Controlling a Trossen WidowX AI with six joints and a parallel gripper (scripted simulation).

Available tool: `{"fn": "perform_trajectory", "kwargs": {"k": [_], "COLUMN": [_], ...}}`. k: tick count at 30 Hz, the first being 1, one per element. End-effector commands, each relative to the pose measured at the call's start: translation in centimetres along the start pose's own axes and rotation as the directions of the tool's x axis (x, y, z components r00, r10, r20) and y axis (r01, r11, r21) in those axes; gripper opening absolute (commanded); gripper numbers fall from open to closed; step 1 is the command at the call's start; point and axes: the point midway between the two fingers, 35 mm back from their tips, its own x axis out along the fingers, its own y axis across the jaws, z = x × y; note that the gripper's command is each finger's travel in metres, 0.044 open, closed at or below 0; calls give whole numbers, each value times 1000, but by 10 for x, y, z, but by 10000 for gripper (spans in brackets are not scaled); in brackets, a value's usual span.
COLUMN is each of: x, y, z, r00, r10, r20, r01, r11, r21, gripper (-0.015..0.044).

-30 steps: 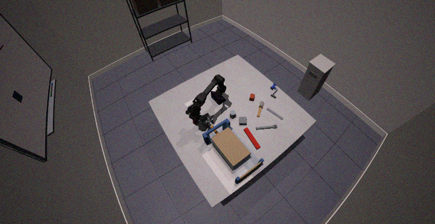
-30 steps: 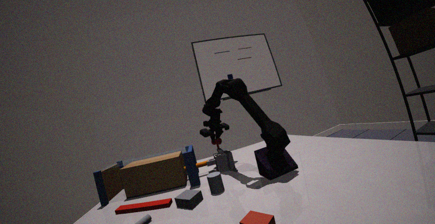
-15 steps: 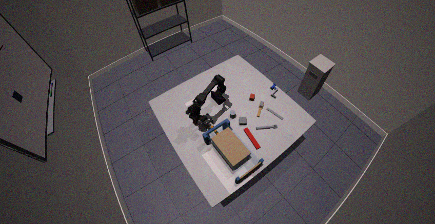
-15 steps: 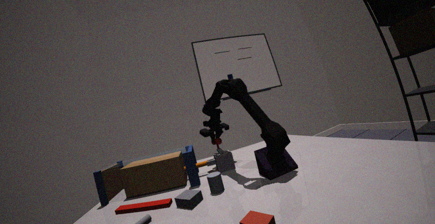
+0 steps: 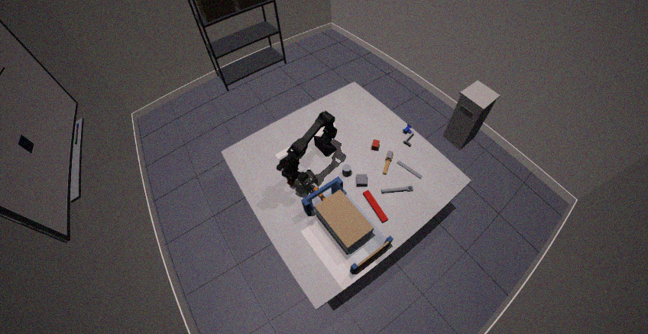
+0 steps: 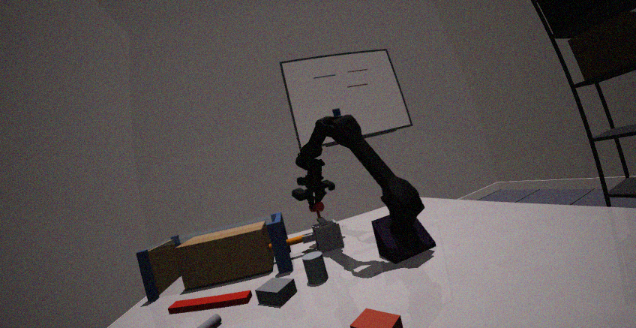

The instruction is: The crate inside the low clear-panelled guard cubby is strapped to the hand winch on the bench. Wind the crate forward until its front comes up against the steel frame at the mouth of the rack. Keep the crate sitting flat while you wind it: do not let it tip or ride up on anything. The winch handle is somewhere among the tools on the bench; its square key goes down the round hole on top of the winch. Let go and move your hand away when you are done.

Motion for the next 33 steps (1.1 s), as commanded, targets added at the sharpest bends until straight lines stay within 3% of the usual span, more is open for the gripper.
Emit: {"fn": "perform_trajectory", "kwargs": {"k": [1, 33], "x": [12, 11], "y": [32, 66], "z": [-2, -3], "r00": [998, 998], "r10": [52, 55], "r20": [-23, -24], "r01": [-53, -56], "r11": [997, 997], "r21": [-47, -47], "gripper": [0, 0]}}
